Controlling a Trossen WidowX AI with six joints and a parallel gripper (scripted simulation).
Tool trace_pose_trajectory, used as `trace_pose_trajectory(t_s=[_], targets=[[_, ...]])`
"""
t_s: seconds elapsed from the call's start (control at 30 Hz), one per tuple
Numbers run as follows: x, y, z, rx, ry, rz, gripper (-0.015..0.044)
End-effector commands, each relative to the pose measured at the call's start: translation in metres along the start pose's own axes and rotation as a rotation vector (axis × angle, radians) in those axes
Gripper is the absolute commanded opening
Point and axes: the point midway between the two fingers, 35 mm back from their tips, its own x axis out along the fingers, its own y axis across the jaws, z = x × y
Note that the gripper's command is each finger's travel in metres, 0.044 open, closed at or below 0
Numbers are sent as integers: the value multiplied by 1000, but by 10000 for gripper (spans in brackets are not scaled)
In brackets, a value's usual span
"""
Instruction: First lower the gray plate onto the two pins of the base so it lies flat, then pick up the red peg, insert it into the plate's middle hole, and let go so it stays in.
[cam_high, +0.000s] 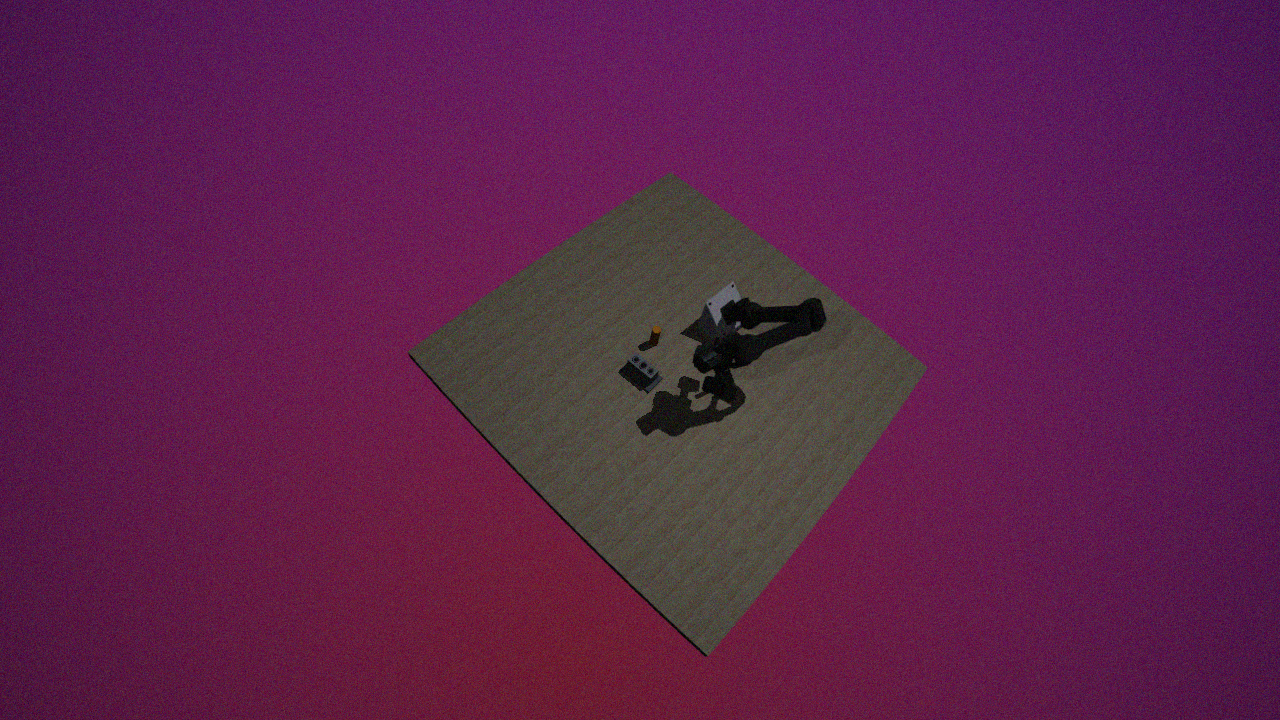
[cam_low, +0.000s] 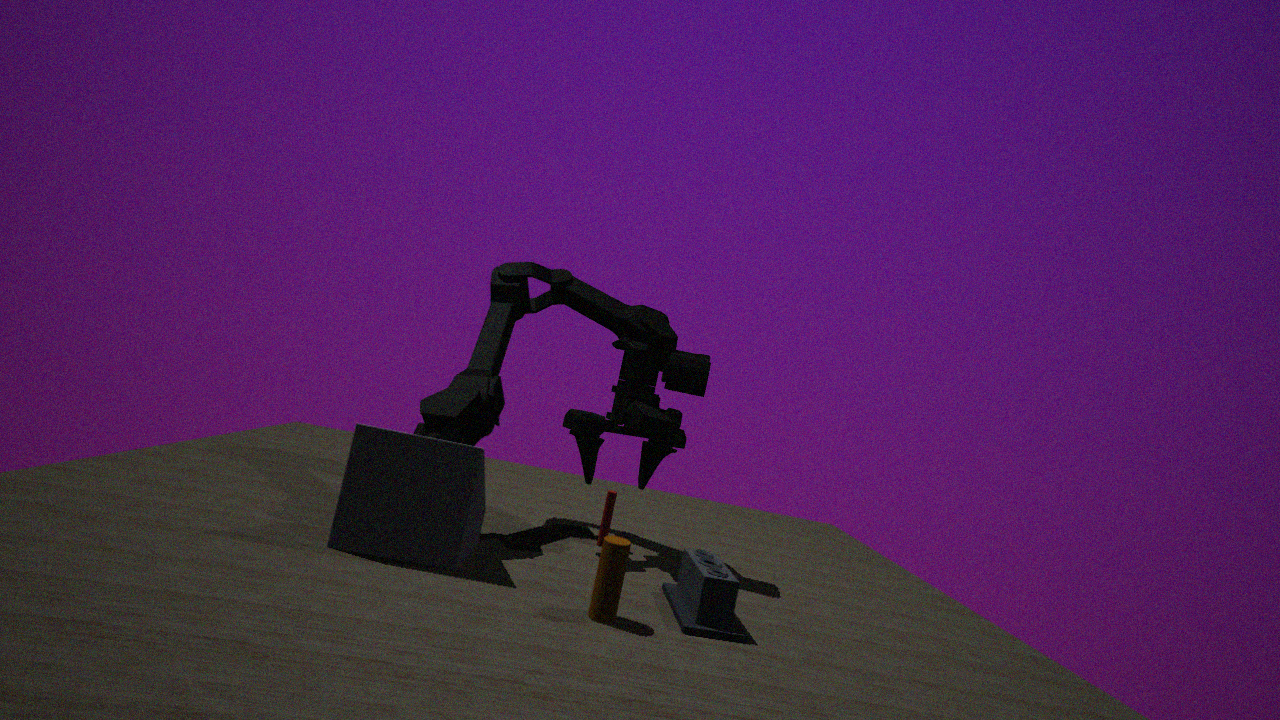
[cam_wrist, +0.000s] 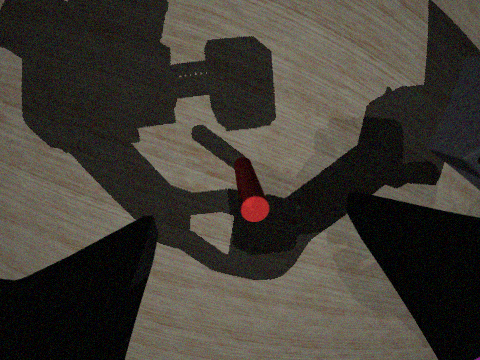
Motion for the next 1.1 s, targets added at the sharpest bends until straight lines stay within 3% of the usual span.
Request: trace_pose_trajectory(t_s=[0.0,0.9,1.07], targets=[[7,0,0,5,5,3,440],[48,-1,-2,5,8,5,440],[48,-1,-2,5,8,5,309]])
